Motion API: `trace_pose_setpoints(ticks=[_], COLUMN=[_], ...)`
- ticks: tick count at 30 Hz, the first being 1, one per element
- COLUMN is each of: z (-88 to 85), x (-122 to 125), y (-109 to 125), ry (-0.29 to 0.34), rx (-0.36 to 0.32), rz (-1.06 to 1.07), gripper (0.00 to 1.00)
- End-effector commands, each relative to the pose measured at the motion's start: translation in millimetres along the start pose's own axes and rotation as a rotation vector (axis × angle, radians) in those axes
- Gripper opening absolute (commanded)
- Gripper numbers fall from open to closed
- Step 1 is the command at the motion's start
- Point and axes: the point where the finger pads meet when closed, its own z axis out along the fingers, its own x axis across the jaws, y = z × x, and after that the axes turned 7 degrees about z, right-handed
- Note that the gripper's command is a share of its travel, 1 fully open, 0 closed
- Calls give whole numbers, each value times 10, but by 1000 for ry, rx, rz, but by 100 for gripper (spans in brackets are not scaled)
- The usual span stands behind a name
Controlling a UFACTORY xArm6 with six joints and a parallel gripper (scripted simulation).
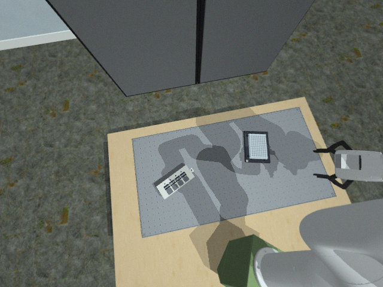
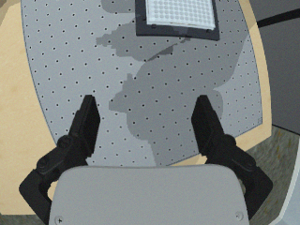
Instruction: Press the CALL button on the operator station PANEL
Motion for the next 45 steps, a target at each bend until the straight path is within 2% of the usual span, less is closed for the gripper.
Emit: trace_pose_setpoints(ticks=[1,17,18,29,32,34,43,45], z=[-9,-9,33,416,467,467,777,803], x=[9,9,2,-76,-90,-90,-182,-190], y=[3,3,-25,-291,-328,-328,-564,-584], ry=[1,1,-15,-179,-214,-214,-340,-367], rx=[-2,-2,4,66,83,83,152,168], rz=[-2,-2,-30,-325,-394,-394,-657,-716], gripper=[100,100,0,0,0,0,0,0])
